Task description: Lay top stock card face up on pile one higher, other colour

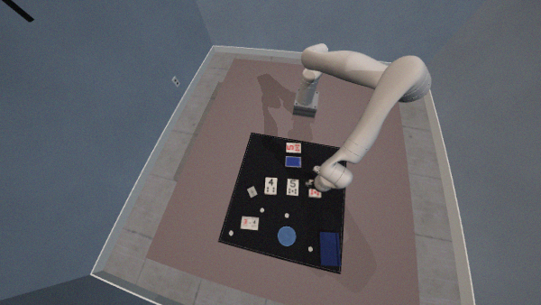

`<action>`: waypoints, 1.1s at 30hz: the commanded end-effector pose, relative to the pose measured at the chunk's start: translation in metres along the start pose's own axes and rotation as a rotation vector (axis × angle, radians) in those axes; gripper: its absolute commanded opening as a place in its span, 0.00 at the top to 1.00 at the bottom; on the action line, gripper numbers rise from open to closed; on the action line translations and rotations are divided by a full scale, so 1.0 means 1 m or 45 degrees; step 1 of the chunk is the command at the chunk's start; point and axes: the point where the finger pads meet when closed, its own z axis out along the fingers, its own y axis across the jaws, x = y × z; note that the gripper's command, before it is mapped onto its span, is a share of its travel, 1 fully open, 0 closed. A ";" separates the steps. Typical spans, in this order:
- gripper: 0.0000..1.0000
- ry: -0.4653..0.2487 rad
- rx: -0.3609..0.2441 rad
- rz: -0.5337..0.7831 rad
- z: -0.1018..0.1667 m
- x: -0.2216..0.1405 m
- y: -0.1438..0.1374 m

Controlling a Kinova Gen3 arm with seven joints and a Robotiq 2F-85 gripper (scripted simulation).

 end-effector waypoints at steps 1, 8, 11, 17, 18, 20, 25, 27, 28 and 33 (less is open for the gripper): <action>0.28 -0.012 0.000 -0.009 0.000 -0.004 0.002; 0.28 -0.013 0.000 -0.010 0.002 -0.004 0.002; 0.28 -0.013 0.000 -0.009 0.003 -0.004 0.002; 0.28 -0.012 0.000 -0.009 0.003 -0.004 0.002; 0.28 -0.012 0.000 -0.009 0.003 -0.004 0.002; 0.28 -0.012 0.000 -0.009 0.003 -0.004 0.002; 0.28 -0.012 0.000 -0.009 0.003 -0.004 0.002; 0.28 -0.012 0.000 -0.009 0.003 -0.004 0.002; 0.28 -0.012 0.000 -0.009 0.003 -0.004 0.002; 0.15 -0.012 0.000 -0.009 0.003 -0.004 0.002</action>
